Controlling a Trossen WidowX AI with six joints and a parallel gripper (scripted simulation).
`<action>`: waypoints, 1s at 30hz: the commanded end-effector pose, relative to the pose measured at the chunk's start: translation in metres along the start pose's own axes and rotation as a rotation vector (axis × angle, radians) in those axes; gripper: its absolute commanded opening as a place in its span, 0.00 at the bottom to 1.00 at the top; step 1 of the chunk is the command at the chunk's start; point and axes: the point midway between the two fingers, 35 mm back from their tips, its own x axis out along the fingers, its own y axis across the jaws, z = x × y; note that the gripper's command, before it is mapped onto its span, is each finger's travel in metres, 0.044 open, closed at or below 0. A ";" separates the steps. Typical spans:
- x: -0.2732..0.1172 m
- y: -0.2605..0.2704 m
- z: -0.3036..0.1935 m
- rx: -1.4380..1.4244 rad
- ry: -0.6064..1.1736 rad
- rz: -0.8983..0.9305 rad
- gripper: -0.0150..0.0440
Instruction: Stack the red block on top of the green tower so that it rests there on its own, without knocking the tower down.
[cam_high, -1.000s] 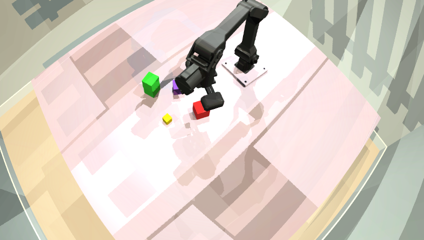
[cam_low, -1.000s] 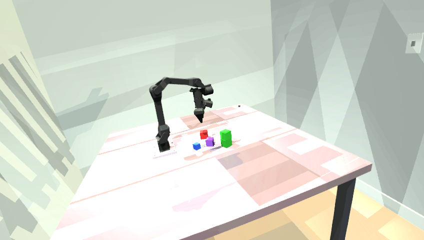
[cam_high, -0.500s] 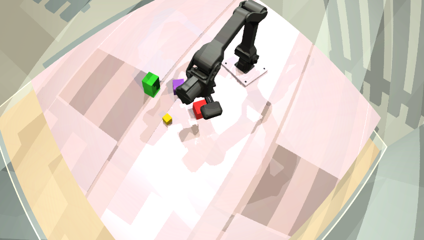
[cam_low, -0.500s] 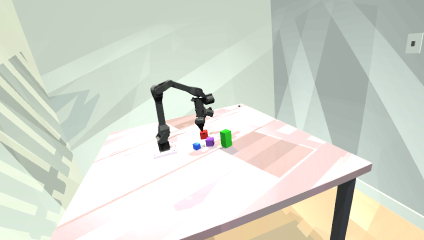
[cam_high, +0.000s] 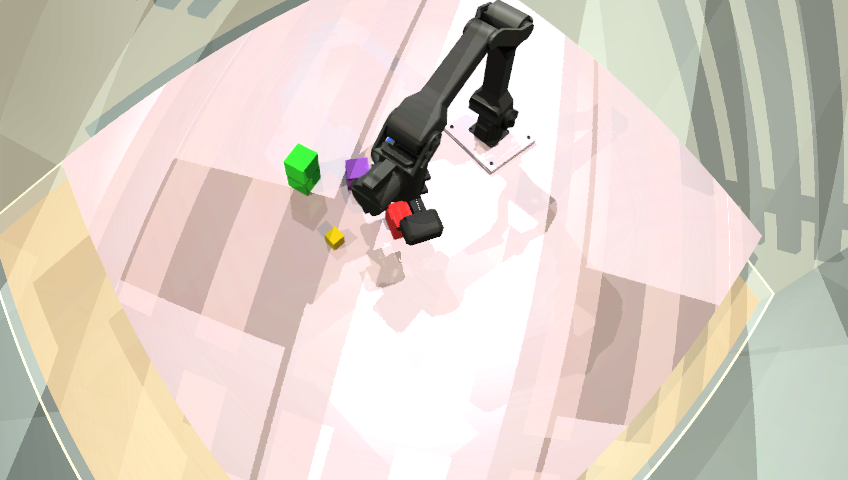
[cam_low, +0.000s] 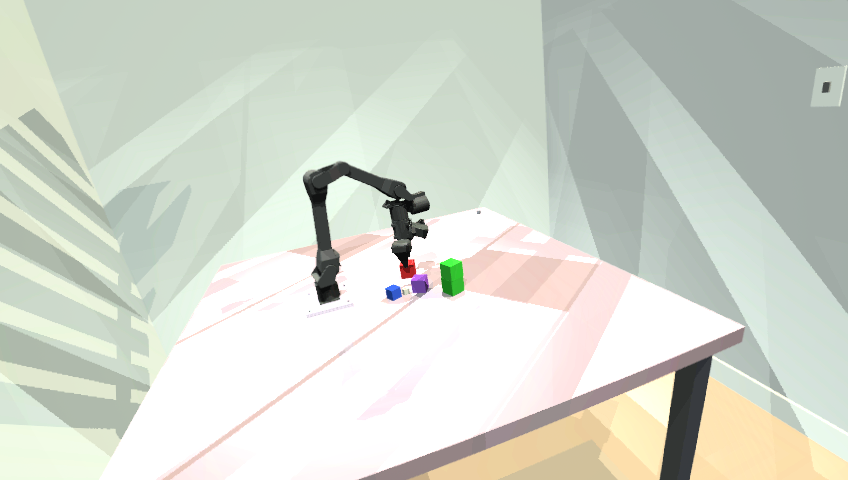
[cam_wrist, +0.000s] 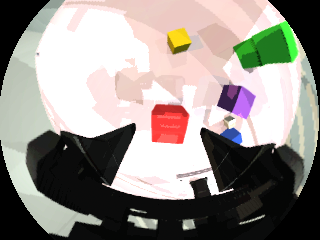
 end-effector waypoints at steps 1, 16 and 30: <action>0.009 0.000 -0.001 0.003 0.010 -0.001 1.00; 0.034 0.000 -0.002 0.003 0.010 -0.001 1.00; 0.042 -0.001 -0.003 0.003 0.010 -0.001 1.00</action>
